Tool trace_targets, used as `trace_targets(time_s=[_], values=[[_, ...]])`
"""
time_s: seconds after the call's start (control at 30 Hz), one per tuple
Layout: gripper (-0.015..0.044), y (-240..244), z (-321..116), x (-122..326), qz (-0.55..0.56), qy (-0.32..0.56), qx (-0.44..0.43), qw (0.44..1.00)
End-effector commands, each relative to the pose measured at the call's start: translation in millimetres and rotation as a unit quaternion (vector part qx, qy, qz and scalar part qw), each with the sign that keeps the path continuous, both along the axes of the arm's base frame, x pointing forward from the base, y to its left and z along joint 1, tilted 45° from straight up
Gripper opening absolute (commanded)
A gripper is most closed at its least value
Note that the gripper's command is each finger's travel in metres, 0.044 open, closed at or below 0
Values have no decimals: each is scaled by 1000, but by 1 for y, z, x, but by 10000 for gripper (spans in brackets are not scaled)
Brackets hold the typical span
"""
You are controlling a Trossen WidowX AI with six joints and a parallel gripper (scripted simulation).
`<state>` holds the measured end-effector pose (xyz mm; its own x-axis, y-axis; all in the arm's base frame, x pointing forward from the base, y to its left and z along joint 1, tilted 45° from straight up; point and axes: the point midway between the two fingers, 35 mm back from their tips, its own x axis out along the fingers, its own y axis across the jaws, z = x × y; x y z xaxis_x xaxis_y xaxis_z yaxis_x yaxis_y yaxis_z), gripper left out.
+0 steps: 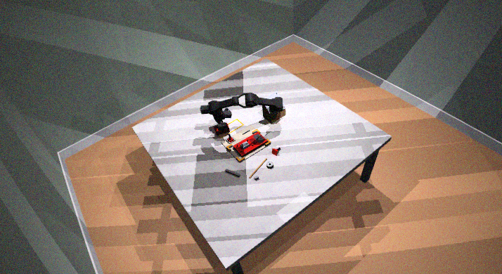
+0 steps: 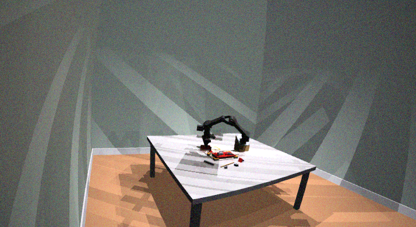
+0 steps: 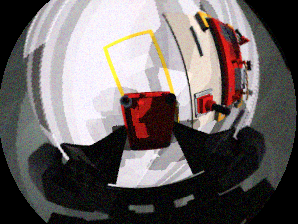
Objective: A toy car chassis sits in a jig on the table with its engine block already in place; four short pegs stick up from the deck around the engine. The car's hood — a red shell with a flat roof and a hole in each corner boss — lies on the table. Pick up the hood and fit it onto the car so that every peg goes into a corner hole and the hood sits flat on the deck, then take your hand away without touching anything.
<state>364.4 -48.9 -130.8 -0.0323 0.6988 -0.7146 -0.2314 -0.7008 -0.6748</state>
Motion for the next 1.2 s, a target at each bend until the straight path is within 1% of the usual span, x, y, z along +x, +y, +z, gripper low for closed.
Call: trace_targets(time_s=[0.0,0.27,0.83,1.0,1.17], values=[[0,3,-3,-1,-4,1,1,1000],[0,3,-3,-1,-4,1,1,1000],[440,1,-2,0,-3,-2,0,1000],[440,-7,5,1,-3,-1,-1,1000],[440,-38,35,4,-2,0,-2,1000]])
